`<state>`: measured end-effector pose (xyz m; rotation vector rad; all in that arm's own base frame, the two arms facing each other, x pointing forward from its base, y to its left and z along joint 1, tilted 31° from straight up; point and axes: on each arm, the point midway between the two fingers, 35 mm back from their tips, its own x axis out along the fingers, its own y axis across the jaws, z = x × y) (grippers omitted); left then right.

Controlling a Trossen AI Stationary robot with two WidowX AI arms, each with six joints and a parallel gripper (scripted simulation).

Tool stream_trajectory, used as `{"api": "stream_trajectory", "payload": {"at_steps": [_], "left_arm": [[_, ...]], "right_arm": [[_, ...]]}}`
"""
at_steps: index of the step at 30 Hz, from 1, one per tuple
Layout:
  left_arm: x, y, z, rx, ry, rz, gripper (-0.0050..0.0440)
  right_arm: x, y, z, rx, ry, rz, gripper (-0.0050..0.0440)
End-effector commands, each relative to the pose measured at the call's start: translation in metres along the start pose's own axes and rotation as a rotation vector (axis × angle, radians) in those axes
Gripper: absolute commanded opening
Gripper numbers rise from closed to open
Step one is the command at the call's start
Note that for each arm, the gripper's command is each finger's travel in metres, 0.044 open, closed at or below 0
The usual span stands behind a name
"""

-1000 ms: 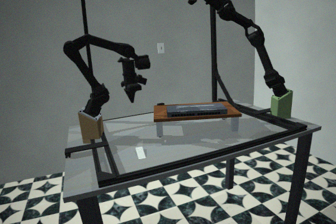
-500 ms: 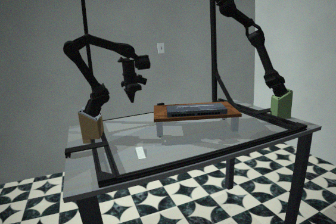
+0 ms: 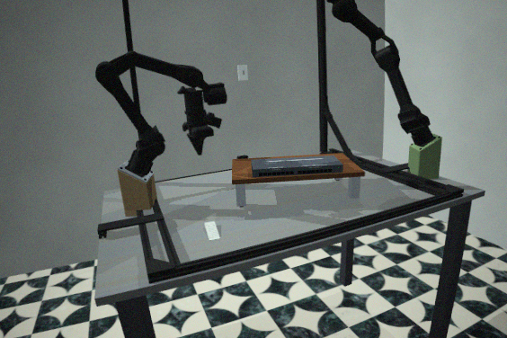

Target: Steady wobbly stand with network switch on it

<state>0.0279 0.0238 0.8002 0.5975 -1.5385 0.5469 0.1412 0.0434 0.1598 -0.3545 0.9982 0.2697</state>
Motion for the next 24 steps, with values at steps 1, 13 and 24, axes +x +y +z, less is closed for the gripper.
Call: {"api": "stream_trajectory", "payload": {"at_steps": [1,13,24], "left_arm": [[-0.013,-0.003,-0.067,-0.063,0.207,-0.022,0.0],[-0.056,-0.007,-0.163,-0.183,0.546,-0.016,0.0],[-0.176,-0.014,-0.289,-0.383,1.105,0.085,0.0]], "right_arm": [[0.0,0.0,0.0,0.0,0.0,0.0,0.0],[0.0,0.0,0.0,0.0,0.0,0.0,0.0],[0.0,0.0,0.0,0.0,0.0,0.0,0.0]]}}
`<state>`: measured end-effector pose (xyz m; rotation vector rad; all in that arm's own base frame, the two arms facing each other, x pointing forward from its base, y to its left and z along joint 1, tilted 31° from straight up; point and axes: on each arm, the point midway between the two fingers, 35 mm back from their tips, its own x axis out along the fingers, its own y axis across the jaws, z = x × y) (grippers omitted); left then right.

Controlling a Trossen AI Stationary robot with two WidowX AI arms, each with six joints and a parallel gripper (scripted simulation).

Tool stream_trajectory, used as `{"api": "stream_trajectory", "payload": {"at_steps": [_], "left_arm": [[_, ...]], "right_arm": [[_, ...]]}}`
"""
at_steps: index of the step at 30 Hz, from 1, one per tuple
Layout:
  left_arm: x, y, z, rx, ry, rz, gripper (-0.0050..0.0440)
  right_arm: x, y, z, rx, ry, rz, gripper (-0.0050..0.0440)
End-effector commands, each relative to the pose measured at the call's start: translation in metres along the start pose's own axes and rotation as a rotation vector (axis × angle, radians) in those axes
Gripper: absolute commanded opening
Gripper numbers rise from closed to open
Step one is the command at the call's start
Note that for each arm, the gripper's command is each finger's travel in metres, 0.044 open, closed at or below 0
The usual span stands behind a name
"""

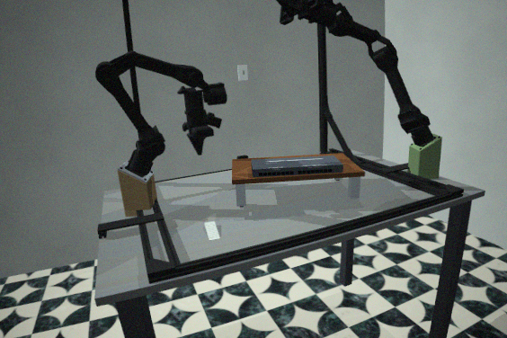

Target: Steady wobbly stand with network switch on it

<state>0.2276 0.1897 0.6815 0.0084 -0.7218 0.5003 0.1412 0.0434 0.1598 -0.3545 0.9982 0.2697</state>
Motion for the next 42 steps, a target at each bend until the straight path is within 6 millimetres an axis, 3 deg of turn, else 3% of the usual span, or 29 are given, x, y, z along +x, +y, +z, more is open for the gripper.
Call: {"api": "stream_trajectory", "payload": {"at_steps": [1,6,7,12,17,24,34,40,42], "left_arm": [[0.003,0.014,-0.055,-0.066,0.167,0.024,0.0],[0.003,0.014,-0.055,-0.066,0.167,0.024,0.0],[0.003,0.017,-0.063,-0.074,0.188,0.037,0.0],[-0.011,0.034,-0.137,-0.194,0.435,0.105,0.0],[-0.039,0.047,-0.205,-0.319,0.677,0.195,0.0],[-0.042,0.048,-0.21,-0.325,0.693,0.208,0.0],[-0.134,0.059,-0.315,-0.581,1.15,0.456,0.0],[-0.134,0.059,-0.315,-0.581,1.15,0.456,0.0],[-0.149,0.059,-0.325,-0.61,1.207,0.501,0.0]], "right_arm": [[0.0,0.0,0.0,0.0,0.0,0.0,0.0],[0.0,0.0,0.0,0.0,0.0,0.0,0.0],[0.0,0.0,0.0,0.0,0.0,0.0,0.0],[0.0,0.0,0.0,0.0,0.0,0.0,0.0],[0.0,0.0,0.0,0.0,0.0,0.0,0.0],[0.0,0.0,0.0,0.0,0.0,0.0,0.0],[0.0,0.0,0.0,0.0,0.0,0.0,0.0],[0.0,0.0,0.0,0.0,0.0,0.0,0.0],[0.0,0.0,0.0,0.0,0.0,0.0,0.0]]}}
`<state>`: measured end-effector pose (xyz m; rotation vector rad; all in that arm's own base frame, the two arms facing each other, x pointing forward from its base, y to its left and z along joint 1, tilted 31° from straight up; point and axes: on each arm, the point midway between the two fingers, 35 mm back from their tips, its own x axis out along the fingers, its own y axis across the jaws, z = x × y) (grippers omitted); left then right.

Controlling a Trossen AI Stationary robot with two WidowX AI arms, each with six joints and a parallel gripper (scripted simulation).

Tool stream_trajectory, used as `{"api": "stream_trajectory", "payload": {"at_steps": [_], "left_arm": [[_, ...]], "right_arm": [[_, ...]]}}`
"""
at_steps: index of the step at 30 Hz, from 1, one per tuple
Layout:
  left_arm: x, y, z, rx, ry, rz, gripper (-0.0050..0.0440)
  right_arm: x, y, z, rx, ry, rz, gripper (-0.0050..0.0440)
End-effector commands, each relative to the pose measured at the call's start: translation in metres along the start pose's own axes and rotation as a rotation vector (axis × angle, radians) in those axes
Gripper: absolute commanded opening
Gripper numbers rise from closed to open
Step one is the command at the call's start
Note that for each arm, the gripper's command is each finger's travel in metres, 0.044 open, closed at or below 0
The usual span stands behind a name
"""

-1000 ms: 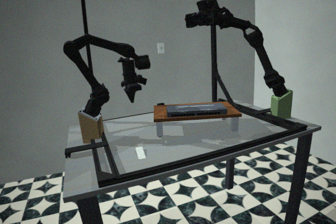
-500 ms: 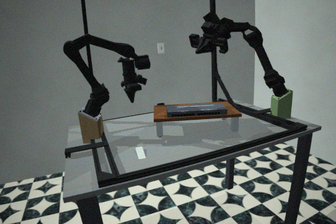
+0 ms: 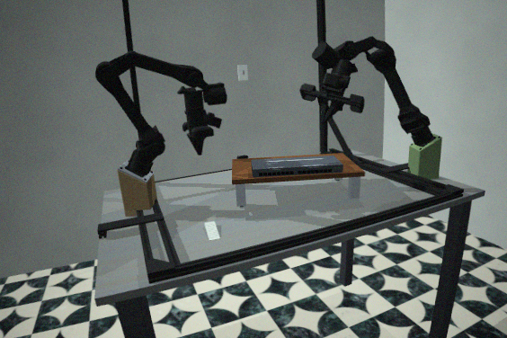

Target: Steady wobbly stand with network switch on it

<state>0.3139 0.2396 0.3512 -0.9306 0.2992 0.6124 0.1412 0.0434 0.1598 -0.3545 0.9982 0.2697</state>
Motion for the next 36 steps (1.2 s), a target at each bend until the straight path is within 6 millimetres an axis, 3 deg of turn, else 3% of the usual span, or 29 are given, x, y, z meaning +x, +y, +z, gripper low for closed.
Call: {"api": "stream_trajectory", "payload": {"at_steps": [1,9,16,26,32,33,36], "left_arm": [[0.008,0.02,-0.025,-0.075,0.105,0.063,0.0],[0.011,0.079,-0.109,-0.347,0.43,0.298,0.0],[0.01,0.075,-0.104,-0.328,0.409,0.288,0.0],[0.005,0.092,-0.132,-0.426,0.516,0.371,0.0],[0.005,0.092,-0.132,-0.426,0.516,0.371,0.0],[0.047,0.104,-0.161,-0.426,0.516,0.371,0.0],[0.047,0.104,-0.161,-0.426,0.516,0.371,0.0]], "right_arm": [[0.0,0.0,0.0,0.0,0.0,0.0,0.0],[0.0,0.0,0.0,0.0,0.0,0.0,0.0],[0.0,0.0,0.0,0.0,0.0,0.0,0.0],[0.0,0.0,0.0,0.0,0.0,0.0,0.0],[0.0,0.0,0.0,0.0,0.0,0.0,0.0],[0.0,0.0,0.0,0.0,0.0,0.0,0.0],[0.0,0.0,0.0,0.0,0.0,0.0,0.0]]}}
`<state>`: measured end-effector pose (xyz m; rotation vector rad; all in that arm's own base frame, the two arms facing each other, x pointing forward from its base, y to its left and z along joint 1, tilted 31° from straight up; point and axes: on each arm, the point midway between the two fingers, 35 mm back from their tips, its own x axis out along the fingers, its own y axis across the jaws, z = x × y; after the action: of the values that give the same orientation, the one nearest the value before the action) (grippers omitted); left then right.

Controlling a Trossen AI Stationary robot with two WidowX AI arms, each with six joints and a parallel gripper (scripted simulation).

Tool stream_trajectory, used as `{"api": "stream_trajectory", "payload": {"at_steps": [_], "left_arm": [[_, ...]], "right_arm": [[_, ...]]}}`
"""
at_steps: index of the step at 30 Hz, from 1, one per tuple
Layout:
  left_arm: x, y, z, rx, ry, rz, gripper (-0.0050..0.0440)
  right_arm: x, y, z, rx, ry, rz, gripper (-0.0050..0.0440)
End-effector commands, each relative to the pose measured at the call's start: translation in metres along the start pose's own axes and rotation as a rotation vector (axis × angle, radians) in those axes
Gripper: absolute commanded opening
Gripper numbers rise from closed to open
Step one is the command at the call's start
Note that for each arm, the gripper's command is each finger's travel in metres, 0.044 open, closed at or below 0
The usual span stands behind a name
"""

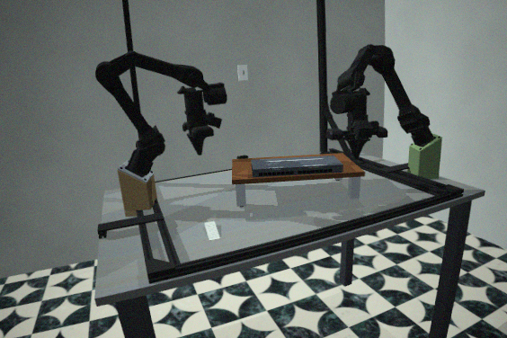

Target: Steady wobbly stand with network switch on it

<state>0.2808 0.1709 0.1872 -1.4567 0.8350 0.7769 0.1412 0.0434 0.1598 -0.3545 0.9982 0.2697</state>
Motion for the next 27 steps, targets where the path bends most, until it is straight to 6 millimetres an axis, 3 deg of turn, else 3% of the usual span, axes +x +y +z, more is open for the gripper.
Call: {"api": "stream_trajectory", "payload": {"at_steps": [1,13,14,27], "left_arm": [[0.022,0.001,0.002,-0.008,0.0,0.008,0.0],[0.022,0.001,0.002,-0.008,0.0,0.008,0.0],[0.038,0.001,0.002,-0.008,0.0,0.008,0.0],[0.038,0.001,0.002,-0.008,0.0,0.008,0.0]], "right_arm": [[0.0,0.0,0.0,0.0,0.0,0.0,0.0],[0.0,0.0,0.0,0.0,0.0,0.0,0.0],[0.0,0.0,0.0,0.0,0.0,0.0,0.0],[0.0,0.0,0.0,0.0,0.0,0.0,0.0]]}}
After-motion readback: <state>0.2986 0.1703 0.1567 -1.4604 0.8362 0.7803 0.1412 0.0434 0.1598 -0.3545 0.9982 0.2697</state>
